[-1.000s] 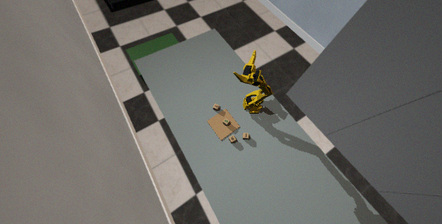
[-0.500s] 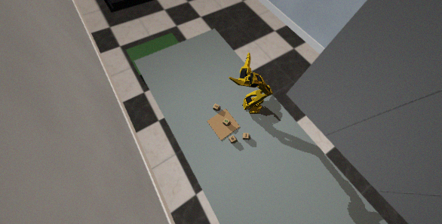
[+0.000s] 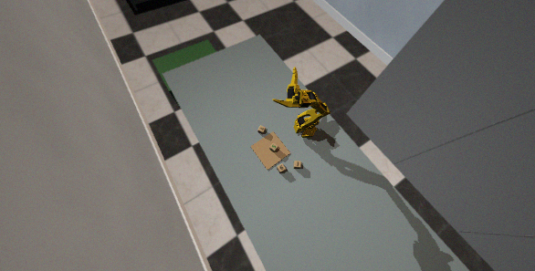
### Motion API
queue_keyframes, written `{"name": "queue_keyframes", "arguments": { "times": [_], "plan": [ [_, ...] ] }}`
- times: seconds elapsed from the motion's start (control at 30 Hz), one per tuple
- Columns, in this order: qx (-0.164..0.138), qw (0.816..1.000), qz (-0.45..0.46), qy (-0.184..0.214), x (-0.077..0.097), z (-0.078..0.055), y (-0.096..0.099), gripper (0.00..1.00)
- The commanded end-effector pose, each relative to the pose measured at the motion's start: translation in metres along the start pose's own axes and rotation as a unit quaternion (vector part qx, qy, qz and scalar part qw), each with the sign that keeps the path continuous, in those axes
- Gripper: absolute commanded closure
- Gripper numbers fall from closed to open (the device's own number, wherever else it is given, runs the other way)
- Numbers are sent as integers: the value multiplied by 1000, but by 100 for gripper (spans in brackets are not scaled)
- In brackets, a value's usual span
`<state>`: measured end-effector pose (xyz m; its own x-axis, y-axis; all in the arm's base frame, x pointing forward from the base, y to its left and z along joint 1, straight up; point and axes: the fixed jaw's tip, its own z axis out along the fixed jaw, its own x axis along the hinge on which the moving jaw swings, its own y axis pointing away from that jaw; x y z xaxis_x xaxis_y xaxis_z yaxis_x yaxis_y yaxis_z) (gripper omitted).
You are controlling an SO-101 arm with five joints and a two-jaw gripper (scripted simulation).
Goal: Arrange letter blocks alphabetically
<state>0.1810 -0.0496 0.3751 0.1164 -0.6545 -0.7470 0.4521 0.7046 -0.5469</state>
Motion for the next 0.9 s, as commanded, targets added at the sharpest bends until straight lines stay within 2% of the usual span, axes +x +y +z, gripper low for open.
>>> {"name": "queue_keyframes", "arguments": {
  "times": [0.0, 0.13, 0.4, 0.7, 0.87],
  "plan": [
    [7, 1000, 8, -16, -8, -3, -5, 0],
    [1, 1000, 11, -10, -6, -2, -2, 0],
    [-38, 998, 34, 33, 9, -2, 13, 0],
    [-47, 997, 39, 42, 12, -2, 17, 0],
    [-72, 993, 54, 72, 23, -3, 28, 0]
  ]
}}
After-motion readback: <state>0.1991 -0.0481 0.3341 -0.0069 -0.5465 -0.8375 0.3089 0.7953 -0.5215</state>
